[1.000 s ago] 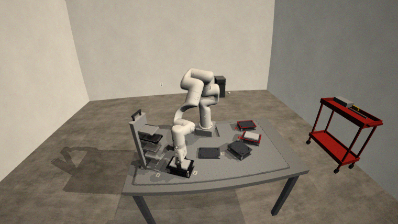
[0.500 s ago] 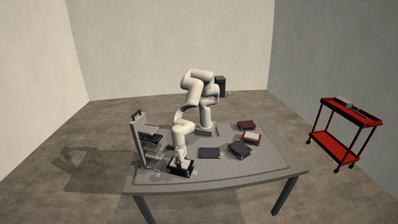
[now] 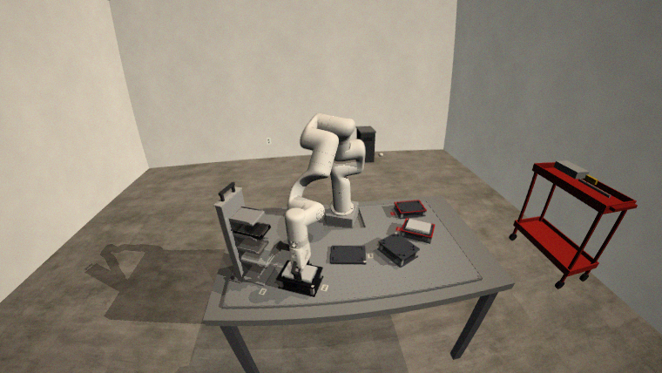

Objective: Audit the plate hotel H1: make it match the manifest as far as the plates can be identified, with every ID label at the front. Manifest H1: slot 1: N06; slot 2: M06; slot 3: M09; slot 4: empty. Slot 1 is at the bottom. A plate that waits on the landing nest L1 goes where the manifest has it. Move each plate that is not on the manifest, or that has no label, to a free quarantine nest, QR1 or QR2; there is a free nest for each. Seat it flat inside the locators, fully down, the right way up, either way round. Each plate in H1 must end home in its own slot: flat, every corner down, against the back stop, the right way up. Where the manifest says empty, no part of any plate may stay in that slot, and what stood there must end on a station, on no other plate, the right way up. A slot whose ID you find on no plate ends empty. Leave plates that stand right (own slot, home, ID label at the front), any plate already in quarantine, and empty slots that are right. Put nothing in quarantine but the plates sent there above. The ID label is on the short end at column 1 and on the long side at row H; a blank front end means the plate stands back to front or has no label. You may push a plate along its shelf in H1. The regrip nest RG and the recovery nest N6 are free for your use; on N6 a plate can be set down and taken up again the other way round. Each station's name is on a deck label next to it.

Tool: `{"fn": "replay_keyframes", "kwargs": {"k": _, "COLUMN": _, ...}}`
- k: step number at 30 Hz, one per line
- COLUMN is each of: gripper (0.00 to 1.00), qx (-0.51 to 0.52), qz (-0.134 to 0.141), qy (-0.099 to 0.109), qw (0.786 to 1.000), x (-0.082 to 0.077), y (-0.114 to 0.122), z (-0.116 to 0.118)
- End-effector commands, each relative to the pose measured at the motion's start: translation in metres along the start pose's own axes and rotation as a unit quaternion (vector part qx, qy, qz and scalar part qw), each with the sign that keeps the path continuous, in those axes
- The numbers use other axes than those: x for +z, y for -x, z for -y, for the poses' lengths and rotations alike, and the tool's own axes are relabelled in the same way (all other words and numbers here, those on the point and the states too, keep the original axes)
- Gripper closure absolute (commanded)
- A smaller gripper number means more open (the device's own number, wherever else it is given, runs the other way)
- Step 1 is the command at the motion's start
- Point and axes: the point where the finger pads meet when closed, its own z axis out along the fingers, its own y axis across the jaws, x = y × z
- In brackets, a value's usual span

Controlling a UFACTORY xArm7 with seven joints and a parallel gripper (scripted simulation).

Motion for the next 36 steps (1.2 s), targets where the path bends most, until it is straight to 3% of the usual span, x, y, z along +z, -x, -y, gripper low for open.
{"fn": "replay_keyframes", "kwargs": {"k": 1, "gripper": 1.0, "qx": 0.0, "qz": 0.0, "qy": -0.002, "qw": 1.0, "x": -0.0015, "y": -0.0002, "z": 0.0016}}
{"fn": "replay_keyframes", "kwargs": {"k": 21, "gripper": 1.0, "qx": 0.0, "qz": 0.0, "qy": -0.002, "qw": 1.0, "x": -0.0015, "y": -0.0002, "z": 0.0016}}
{"fn": "replay_keyframes", "kwargs": {"k": 36, "gripper": 1.0, "qx": 0.0, "qz": 0.0, "qy": -0.002, "qw": 1.0, "x": -0.0108, "y": -0.0002, "z": 0.0016}}
